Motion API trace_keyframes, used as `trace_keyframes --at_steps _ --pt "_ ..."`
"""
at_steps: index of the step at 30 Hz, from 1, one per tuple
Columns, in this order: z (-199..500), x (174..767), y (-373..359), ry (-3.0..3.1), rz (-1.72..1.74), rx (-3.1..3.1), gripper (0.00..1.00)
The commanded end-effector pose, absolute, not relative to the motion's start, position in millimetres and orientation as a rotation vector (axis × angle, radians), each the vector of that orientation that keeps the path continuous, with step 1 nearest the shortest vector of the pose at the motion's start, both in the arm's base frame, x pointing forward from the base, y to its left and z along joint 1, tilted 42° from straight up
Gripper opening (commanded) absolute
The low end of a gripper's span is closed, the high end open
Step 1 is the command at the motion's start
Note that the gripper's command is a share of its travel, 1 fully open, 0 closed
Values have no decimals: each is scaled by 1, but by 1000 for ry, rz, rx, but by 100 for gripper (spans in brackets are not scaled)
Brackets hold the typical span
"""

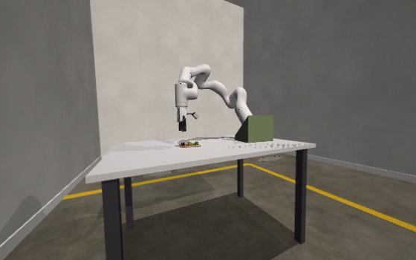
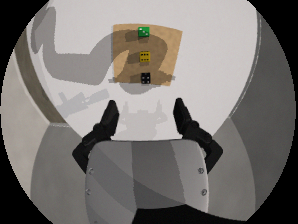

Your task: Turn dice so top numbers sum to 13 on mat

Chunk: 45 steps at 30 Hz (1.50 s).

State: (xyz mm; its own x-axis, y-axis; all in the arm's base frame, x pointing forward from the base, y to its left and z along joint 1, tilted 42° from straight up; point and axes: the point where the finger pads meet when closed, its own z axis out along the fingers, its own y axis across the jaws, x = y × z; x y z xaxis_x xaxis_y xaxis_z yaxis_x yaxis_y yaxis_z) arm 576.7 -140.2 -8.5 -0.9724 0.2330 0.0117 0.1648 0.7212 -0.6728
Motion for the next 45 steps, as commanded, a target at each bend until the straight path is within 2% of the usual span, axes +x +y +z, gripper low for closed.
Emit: trace_keyframes --at_steps 1,24,45 --pt "-5 578 -137 -2827 1091 -328 100" --pt "51 591 -88 -2827 1091 -328 100" --pt "53 591 -86 -2827 1091 -328 100"
